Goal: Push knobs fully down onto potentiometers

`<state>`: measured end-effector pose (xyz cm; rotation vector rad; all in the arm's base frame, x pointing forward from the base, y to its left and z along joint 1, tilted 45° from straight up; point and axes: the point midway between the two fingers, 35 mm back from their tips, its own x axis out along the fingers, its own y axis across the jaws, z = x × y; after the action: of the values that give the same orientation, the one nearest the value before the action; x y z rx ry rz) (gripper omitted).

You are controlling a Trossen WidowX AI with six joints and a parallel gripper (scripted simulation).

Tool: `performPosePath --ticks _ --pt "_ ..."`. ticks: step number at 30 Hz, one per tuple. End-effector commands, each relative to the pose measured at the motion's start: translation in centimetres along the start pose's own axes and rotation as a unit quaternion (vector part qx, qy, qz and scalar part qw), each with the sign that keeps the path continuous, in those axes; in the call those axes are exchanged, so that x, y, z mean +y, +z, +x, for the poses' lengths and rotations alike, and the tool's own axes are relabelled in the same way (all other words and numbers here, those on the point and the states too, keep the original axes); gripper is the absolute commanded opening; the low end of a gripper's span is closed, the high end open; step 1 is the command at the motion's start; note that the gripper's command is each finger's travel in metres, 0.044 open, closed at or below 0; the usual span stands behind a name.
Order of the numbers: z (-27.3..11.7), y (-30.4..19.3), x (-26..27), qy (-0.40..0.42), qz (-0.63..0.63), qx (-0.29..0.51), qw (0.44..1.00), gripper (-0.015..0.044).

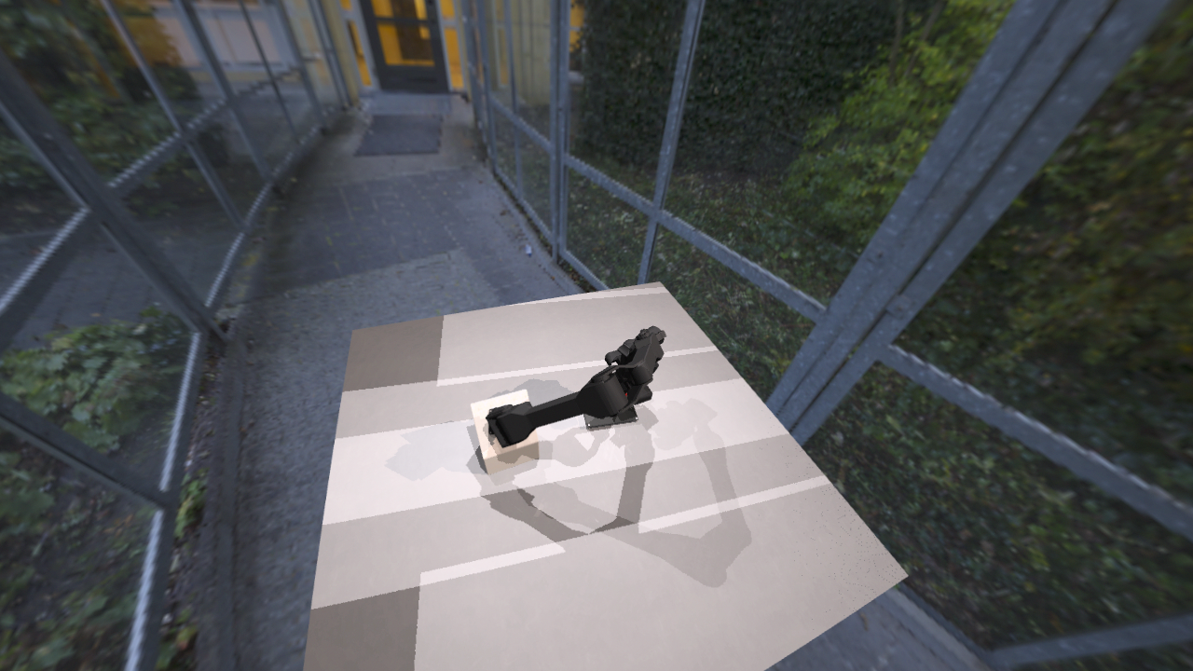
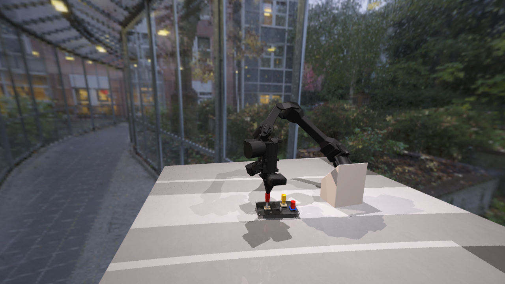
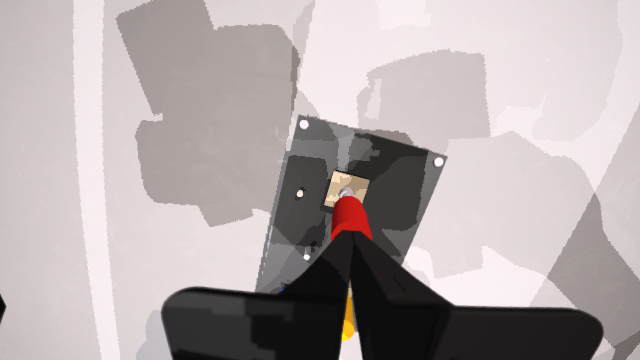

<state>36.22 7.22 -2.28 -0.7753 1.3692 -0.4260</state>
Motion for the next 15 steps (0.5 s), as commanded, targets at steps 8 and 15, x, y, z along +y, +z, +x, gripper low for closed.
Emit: performPosePath --ticks 8,15 --pt "1.41 0.10 -0.20 0.000 0.007 0.004 1.000 0.0000" --pt "1.52 0.10 -0.20 0.000 0.007 0.004 1.000 0.0000"
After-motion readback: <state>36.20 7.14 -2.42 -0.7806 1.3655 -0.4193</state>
